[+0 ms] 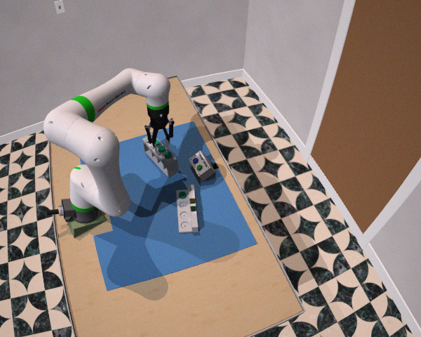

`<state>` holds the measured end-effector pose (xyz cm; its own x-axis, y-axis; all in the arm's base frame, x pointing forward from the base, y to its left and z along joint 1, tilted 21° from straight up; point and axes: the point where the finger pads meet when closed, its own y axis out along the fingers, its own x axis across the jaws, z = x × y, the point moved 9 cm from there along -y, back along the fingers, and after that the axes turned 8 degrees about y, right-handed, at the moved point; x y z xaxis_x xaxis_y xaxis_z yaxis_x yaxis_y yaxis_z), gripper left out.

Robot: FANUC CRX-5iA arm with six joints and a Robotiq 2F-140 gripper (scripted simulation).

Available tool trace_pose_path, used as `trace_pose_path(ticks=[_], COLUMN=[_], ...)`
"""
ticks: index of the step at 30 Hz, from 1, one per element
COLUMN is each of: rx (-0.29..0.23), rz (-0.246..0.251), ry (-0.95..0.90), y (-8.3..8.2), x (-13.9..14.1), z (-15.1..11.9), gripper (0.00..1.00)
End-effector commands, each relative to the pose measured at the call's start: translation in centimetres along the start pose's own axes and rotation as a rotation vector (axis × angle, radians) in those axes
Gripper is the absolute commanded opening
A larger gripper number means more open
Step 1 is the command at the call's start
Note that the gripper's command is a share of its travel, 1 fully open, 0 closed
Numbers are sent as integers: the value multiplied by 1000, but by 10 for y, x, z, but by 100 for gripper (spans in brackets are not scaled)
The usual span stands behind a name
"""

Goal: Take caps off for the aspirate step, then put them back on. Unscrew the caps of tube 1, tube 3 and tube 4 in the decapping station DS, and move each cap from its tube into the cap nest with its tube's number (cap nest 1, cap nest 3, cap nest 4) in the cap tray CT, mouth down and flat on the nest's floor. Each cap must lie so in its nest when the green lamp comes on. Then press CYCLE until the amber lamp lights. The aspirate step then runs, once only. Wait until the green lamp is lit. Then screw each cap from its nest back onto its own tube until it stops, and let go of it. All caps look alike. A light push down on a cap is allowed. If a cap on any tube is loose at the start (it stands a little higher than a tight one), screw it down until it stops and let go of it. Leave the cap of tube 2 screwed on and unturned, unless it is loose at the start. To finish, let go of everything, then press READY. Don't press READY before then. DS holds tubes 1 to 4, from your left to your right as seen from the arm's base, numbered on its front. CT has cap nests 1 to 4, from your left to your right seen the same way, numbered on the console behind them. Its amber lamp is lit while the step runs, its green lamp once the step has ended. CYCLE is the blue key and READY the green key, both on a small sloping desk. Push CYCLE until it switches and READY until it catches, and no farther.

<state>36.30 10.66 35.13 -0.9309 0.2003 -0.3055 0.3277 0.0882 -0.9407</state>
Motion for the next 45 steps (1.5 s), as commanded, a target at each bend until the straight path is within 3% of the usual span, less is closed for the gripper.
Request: trace_pose_path(ticks=[1,9,10,22,26,36,45], rx=[20,20,20,20,21,27,29], rz=[25,25,25,25,24,19,14], ry=[212,212,212,212,112,-380,-688], y=[0,0,0,0,0,0,-1], x=[2,2,2,2,2,2,2], z=[-2,-2,-2,-2,-2,-2,-2], gripper=[35,35,0,0,0,0,0])
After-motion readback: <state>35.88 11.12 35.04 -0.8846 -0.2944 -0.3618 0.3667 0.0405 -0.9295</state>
